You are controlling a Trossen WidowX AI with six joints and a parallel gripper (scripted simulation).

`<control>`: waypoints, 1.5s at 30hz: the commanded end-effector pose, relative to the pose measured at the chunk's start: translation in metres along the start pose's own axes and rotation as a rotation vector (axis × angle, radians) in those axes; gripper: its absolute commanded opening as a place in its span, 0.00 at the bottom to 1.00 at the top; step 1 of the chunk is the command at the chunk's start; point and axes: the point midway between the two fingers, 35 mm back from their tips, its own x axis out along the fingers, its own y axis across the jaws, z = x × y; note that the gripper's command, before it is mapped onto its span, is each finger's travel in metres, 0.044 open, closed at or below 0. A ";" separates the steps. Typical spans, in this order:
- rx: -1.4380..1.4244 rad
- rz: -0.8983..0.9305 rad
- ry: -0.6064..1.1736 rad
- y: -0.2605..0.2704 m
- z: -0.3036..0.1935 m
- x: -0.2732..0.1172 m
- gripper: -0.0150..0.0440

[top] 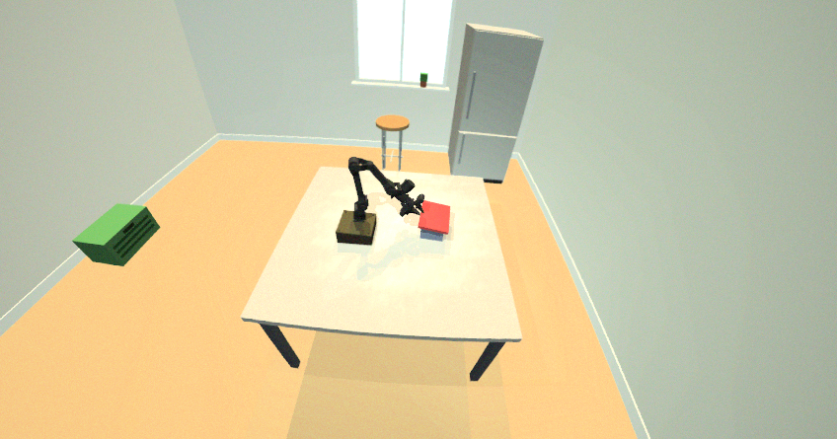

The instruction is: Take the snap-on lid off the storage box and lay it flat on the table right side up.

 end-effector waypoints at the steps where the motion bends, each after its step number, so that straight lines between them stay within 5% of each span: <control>1: -0.001 0.001 0.001 0.001 0.000 0.001 0.25; 45: -0.007 0.002 0.005 0.005 0.000 0.000 0.25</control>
